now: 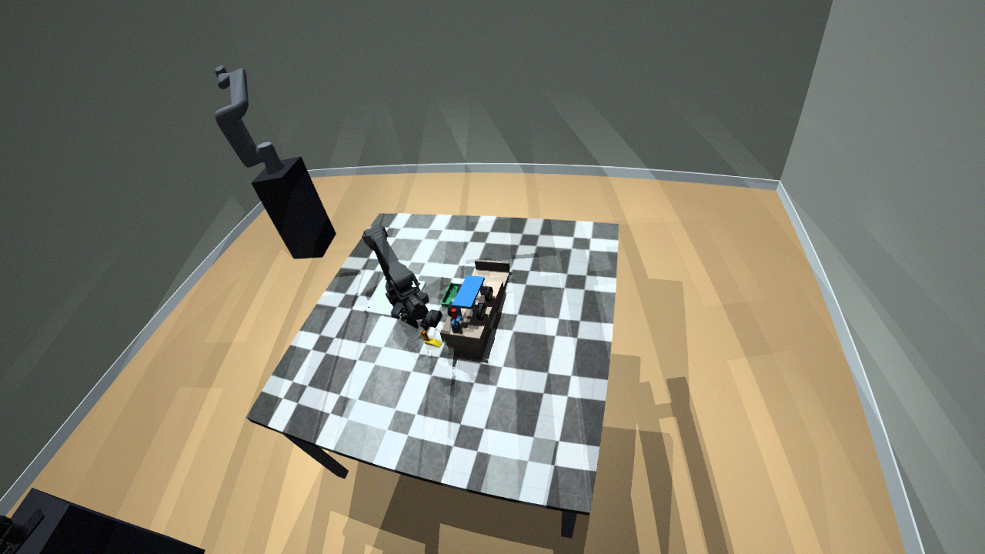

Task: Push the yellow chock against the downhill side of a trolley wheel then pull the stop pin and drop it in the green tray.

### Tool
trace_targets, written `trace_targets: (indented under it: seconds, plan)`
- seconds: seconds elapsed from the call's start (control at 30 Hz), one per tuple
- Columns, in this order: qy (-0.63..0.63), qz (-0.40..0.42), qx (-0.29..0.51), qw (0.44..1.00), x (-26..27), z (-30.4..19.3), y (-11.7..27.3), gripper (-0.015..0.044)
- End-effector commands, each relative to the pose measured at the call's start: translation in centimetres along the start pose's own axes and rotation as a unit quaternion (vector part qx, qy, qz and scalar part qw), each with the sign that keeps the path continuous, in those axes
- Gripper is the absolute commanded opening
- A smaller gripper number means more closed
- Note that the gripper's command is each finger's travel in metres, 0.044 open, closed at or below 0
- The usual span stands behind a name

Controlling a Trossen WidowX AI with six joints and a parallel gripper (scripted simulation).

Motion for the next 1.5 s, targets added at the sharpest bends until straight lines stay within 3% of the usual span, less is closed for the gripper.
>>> trace_targets:
  seconds: [0.0, 1.37, 1.47]
  plan:
    - [0.001, 0.003, 0.001, 1.0, 0.1, 0.0, -0.6, 0.019]
    - [0.001, 0.003, 0.001, 1.0, 0.1, 0.0, -5.6, 0.019]
    - [0.003, 0.0, 0.0, 1.0, 0.1, 0.0, -5.3, 0.0111]
Point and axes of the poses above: the point midway between the two fingers, 35 mm back from their tips, its own y axis back along the fingers, its own x axis across the jaws, z = x × y, the point moved 5 cm from there along y, back along the fingers, and after that the axes turned 13 degrees about -y, right-handed, at the moved point
